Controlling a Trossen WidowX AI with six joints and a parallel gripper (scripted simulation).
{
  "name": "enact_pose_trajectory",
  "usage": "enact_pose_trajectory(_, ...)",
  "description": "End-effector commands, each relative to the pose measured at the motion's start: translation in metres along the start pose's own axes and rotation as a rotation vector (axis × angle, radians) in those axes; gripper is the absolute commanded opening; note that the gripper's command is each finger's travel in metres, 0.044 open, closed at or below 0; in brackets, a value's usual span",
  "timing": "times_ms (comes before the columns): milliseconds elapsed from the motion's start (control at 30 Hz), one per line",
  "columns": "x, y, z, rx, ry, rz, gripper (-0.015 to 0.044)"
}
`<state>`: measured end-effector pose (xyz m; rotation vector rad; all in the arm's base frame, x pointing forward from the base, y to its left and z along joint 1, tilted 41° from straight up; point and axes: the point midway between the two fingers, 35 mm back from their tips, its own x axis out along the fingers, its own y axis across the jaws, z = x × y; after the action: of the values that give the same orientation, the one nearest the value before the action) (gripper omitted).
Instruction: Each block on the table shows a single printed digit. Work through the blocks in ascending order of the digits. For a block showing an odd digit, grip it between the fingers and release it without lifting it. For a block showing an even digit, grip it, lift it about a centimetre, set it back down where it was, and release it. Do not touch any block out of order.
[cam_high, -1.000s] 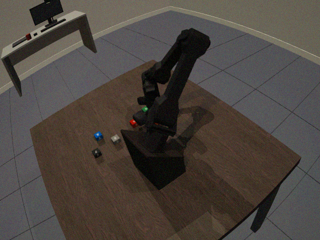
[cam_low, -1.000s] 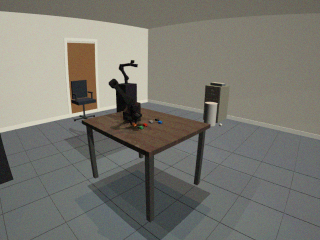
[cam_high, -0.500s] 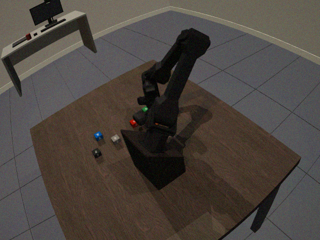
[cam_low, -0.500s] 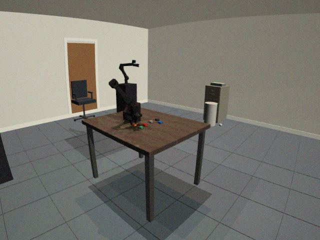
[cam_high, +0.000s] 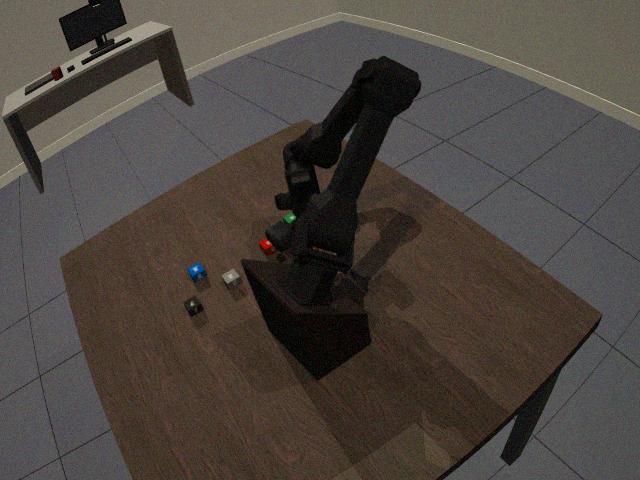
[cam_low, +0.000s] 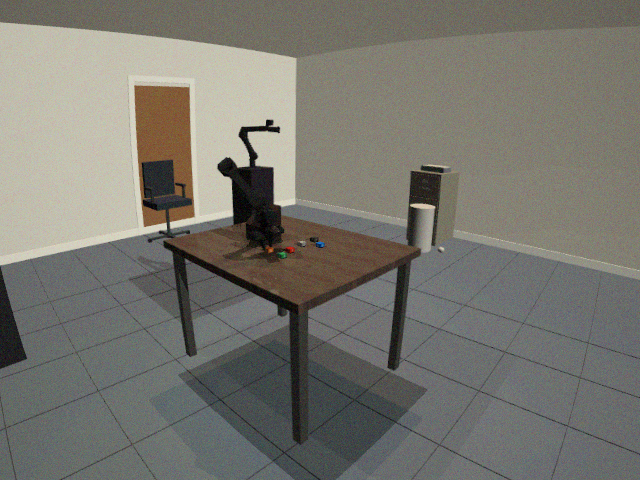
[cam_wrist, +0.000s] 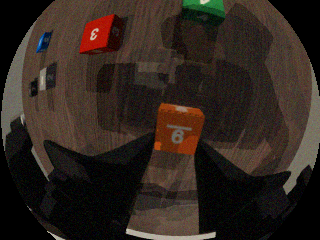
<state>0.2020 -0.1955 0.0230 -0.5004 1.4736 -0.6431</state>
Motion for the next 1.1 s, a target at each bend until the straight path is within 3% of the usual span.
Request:
enact_pose_trajectory(0, 0.000, 0.001, 0.000, -0.006, -0.001, 0.002, 0.0120)
enact_pose_trajectory(367, 0.000, 0.001, 0.000, -0.006, -0.001, 0.002, 0.0120)
enact_pose_trajectory(733, 0.000, 0.001, 0.000, -0.006, -0.001, 0.002, 0.0400)
enact_pose_trajectory(1067, -0.036, 0.000, 0.000, -0.005, -0.001, 0.004, 0.0400)
